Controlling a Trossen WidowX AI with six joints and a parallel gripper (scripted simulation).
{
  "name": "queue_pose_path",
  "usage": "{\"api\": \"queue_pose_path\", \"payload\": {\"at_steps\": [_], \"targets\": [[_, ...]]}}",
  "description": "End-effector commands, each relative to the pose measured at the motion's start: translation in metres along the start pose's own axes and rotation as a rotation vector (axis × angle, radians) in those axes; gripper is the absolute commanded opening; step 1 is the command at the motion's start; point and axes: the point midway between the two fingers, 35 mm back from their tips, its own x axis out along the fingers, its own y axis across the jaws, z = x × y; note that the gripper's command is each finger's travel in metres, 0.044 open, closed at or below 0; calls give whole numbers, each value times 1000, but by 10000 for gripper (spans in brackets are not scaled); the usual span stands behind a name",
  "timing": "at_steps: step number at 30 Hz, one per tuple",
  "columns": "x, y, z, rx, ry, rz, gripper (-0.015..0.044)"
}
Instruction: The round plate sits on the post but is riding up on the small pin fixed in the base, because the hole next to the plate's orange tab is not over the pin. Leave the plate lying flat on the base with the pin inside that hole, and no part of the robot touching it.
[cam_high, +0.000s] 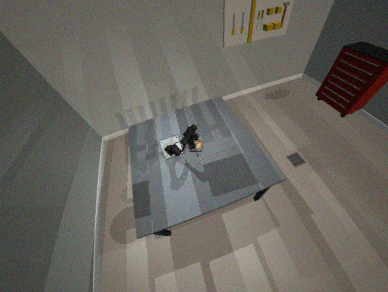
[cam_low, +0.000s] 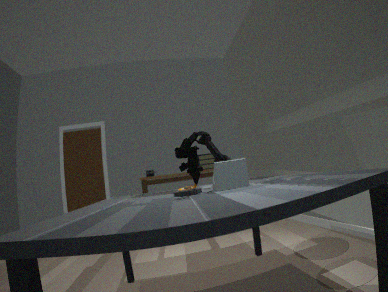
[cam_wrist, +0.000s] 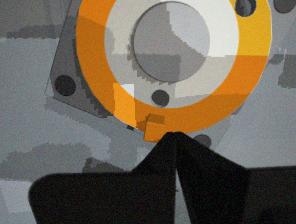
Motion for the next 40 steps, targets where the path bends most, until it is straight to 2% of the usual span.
{"api": "queue_pose_path", "payload": {"at_steps": [1,13,23,40], "targets": [[1,6,-1,1,7,8,0],[1,12,1,1,7,9,0],[-41,11,1,0,8,11,0],[-34,11,2,-3,3,10,0]]}}
